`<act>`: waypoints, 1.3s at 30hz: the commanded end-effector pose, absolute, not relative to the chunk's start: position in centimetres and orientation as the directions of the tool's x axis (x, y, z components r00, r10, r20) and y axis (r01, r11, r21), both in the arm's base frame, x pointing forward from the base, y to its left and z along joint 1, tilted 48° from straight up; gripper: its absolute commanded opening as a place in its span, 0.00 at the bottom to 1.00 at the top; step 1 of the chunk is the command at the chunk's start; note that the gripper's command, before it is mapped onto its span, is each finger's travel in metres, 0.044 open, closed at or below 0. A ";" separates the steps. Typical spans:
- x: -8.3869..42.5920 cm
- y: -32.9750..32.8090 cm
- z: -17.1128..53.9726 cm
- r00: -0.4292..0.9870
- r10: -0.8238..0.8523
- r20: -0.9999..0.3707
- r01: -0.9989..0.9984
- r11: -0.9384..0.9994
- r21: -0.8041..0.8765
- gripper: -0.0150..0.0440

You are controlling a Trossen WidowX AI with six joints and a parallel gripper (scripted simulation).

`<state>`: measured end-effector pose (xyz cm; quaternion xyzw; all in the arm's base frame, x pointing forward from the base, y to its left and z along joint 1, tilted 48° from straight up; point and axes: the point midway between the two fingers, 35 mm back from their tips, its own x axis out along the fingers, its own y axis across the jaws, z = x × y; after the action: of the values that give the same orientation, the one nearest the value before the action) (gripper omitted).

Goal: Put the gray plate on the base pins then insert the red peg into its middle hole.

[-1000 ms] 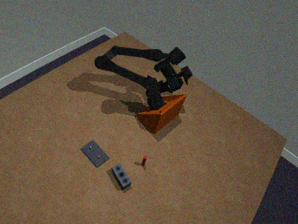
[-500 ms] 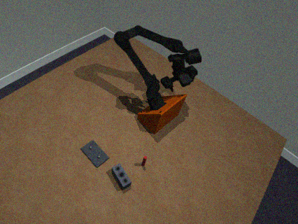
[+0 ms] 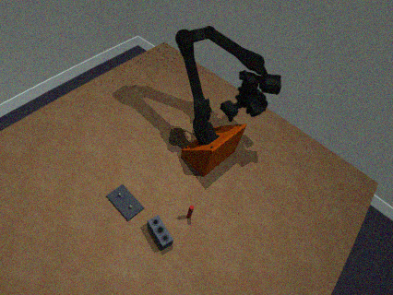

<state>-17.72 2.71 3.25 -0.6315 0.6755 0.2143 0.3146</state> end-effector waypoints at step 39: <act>23.4 23.2 -4.0 0.079 -0.558 -0.826 -0.959 0.185 -0.217 1.00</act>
<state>18.47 25.45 -3.39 -0.5692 0.6372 0.2492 0.4560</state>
